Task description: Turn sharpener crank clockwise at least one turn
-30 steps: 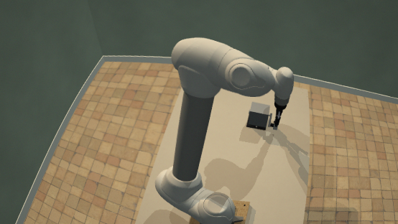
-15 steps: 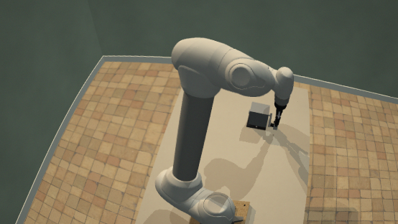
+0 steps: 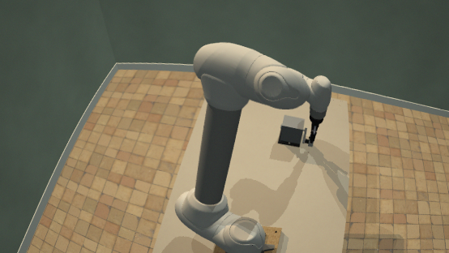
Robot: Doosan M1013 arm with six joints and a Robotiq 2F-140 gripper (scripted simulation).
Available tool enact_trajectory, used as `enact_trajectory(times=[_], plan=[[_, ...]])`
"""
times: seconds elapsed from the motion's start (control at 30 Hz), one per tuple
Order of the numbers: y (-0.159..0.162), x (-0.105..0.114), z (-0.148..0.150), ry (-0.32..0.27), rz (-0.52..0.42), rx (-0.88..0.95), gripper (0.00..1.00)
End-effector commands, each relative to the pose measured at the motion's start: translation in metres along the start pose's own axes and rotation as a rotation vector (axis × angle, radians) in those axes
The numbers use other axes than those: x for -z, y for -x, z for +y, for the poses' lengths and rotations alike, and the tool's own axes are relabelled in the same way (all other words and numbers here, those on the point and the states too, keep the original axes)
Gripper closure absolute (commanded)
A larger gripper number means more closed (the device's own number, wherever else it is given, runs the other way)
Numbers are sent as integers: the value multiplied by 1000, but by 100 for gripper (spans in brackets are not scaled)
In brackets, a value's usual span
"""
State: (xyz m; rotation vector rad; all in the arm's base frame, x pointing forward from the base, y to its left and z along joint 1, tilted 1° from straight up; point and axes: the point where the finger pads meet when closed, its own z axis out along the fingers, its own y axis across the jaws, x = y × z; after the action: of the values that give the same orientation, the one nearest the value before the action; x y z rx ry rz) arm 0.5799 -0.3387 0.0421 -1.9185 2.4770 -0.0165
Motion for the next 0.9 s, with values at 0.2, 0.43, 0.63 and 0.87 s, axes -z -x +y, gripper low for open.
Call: enact_trajectory(times=[0.2,0.43,0.63,0.87], plan=[[3,4,1,-2,-8,-1,100],[3,8,2,-2,-8,-1,100],[3,17,3,-2,-8,-1,100],[3,35,1,-2,-8,-1,100]])
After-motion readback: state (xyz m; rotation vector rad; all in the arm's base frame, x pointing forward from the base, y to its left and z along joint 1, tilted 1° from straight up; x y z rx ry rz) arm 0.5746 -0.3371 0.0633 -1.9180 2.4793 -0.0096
